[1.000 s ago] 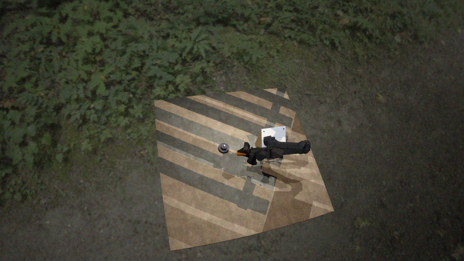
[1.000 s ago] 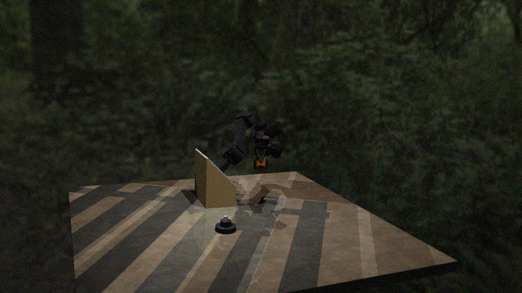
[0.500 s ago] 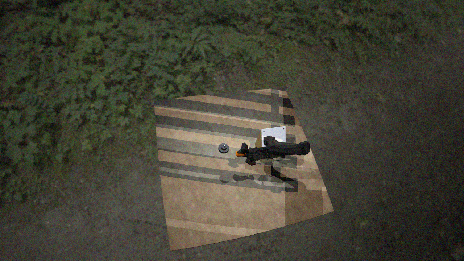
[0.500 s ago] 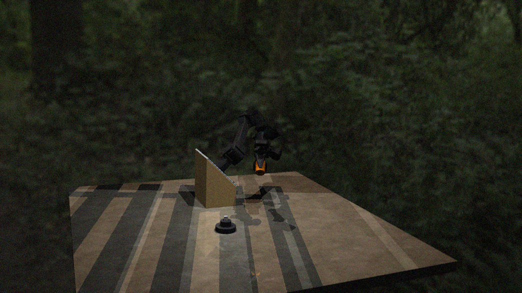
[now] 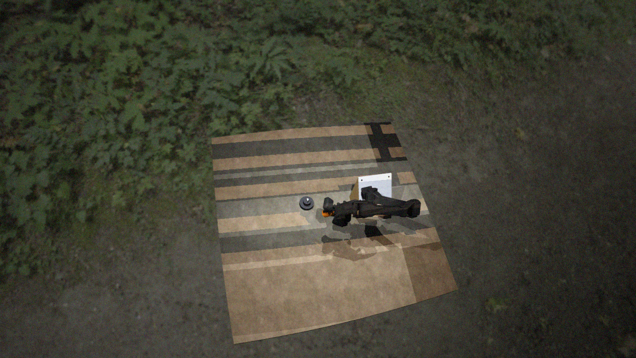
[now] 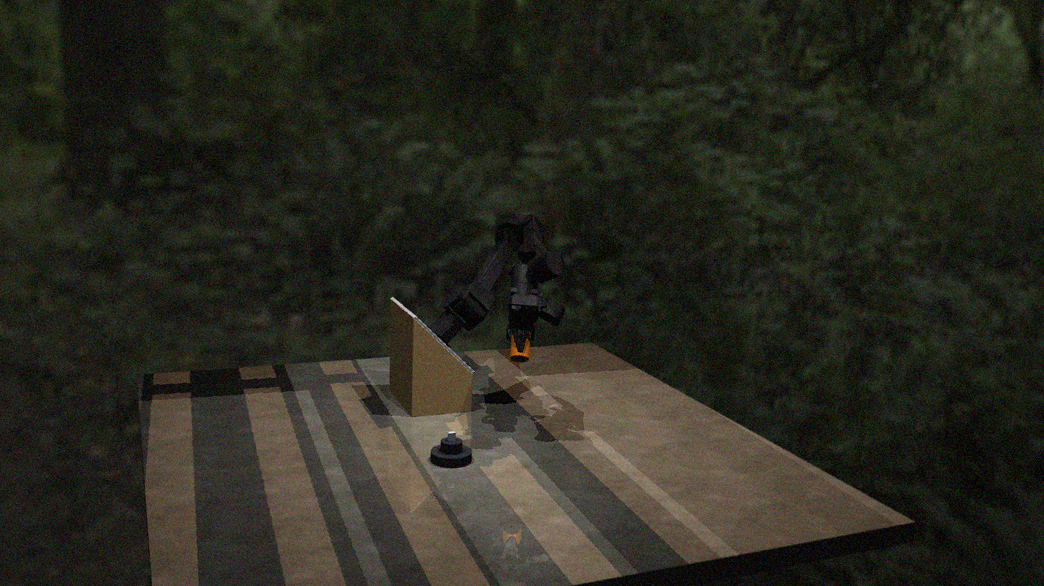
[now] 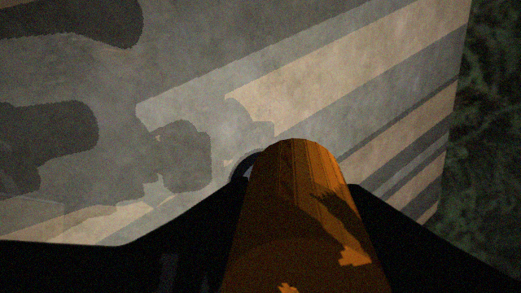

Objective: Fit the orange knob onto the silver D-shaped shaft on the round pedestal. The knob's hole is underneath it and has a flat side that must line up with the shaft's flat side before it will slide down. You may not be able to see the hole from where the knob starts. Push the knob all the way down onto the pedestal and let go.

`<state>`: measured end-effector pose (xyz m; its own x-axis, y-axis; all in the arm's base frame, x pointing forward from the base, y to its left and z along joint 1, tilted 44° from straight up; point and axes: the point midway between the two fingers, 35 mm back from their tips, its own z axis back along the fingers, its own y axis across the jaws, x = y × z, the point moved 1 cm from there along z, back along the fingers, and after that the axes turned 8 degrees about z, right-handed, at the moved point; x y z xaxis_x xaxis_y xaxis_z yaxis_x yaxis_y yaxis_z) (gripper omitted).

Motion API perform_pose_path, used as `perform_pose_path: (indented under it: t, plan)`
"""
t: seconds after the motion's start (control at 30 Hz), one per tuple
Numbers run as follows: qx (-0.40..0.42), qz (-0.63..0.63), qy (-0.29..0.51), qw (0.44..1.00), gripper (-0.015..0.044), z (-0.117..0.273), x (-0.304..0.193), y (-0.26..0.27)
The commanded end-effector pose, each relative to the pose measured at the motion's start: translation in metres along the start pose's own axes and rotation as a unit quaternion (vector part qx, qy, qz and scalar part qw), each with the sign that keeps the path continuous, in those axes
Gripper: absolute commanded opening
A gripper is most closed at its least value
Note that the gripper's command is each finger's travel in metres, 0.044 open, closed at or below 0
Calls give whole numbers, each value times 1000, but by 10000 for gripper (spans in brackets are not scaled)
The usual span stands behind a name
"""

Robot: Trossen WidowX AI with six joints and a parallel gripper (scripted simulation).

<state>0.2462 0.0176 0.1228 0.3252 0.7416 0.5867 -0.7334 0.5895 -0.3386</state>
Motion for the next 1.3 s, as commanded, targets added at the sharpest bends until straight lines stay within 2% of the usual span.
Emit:
perform_pose_path:
  t: [0.0,1.0,1.27]
  plan:
    - [32,3,-6,999,0,-4,2,-2]
    - [268,8,-40,962,0,-44,5,5]
    - [296,5,-49,954,0,-56,6,9]
